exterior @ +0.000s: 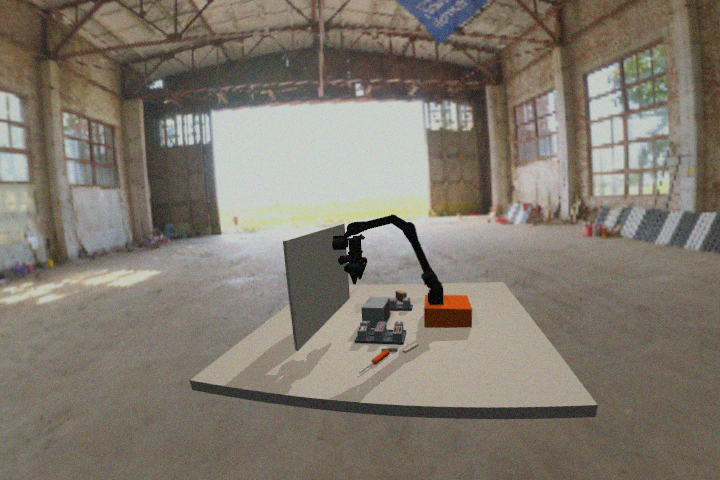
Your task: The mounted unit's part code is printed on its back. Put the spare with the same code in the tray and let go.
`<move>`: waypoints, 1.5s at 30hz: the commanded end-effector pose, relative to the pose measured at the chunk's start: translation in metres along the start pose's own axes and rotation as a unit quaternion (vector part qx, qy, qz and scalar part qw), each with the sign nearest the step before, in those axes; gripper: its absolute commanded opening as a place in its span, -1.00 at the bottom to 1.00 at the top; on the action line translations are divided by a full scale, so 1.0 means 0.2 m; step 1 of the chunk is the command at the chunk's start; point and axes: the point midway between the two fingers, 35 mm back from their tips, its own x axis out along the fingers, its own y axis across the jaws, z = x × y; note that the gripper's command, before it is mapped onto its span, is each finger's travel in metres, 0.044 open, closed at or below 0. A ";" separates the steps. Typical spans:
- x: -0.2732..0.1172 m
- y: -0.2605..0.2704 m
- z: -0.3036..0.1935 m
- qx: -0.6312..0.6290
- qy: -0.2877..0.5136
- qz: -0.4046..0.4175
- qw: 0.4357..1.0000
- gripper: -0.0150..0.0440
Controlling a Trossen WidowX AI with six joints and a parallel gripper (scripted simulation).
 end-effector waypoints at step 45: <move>0.52 0.66 -0.71 -0.696 0.003 0.007 0.718 0.53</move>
